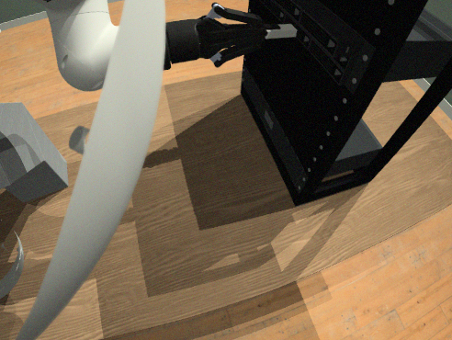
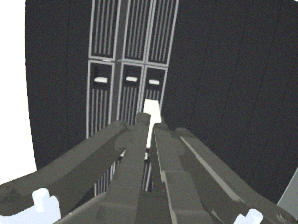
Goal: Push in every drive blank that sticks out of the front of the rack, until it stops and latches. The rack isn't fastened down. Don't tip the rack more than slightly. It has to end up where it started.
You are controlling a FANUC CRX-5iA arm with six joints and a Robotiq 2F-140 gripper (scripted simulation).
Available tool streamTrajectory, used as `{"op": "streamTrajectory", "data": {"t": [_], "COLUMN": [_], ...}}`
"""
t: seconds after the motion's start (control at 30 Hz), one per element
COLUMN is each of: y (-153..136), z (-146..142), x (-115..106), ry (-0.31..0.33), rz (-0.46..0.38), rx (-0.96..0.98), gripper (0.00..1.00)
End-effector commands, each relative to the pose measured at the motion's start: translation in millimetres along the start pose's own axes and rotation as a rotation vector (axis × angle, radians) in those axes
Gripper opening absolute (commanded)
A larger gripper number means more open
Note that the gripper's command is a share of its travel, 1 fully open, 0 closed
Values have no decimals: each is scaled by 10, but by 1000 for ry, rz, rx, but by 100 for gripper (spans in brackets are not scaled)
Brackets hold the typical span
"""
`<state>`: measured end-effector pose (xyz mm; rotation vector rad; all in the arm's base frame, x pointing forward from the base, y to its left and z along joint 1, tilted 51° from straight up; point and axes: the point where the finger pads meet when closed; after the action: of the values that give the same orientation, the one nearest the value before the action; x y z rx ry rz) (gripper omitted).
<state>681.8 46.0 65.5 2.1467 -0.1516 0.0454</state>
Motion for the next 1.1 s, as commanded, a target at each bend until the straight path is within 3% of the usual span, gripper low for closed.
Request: {"op": "streamTrajectory", "data": {"t": [0.0, 1.07], "y": [-1, -1], "z": [-11, -11], "x": [4, 64], "ry": [2, 2], "rz": [0, 0], "rx": [1, 1], "gripper": [10, 10]}}
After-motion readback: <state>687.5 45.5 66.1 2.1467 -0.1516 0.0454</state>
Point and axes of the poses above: the point where the finger pads meet when closed, its own x axis out along the fingers, its own z axis across the jaws, y = z × x, and after that the axes turned 6 degrees about -x, right-handed
